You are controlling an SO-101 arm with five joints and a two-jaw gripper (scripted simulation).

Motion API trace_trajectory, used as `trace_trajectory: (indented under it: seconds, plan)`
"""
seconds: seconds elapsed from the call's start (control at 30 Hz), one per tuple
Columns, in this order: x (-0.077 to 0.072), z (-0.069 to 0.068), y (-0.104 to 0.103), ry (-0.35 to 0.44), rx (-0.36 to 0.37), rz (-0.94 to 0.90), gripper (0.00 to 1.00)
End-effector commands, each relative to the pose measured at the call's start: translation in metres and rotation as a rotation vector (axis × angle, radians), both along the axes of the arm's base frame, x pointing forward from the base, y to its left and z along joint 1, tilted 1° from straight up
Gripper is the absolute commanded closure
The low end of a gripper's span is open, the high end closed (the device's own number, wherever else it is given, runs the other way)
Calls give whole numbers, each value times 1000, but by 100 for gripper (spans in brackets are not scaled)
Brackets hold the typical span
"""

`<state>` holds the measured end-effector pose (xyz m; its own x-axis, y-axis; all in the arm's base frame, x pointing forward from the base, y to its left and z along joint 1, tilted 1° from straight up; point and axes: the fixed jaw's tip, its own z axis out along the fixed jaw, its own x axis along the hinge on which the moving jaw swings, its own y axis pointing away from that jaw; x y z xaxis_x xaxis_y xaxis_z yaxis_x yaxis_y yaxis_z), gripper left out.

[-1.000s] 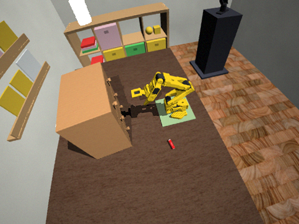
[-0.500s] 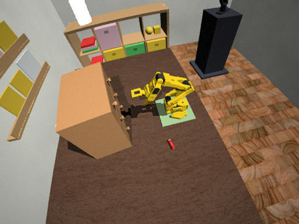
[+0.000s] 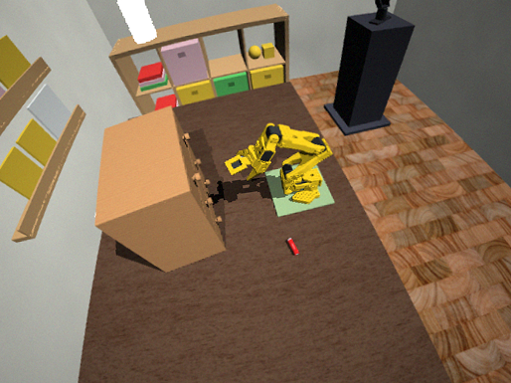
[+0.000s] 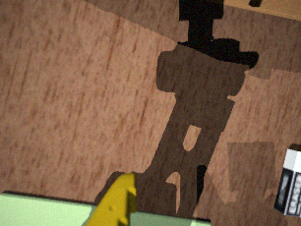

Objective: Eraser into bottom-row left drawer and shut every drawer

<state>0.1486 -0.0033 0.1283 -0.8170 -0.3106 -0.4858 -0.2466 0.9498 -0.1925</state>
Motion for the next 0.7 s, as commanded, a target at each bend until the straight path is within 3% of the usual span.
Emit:
trace_trajectory:
  seconds: [0.0, 0.67]
  plan:
    - [-3, -3, 2, 17, -29, 65, 50]
    - [-5, -5, 2, 29, -256, 457, 50]
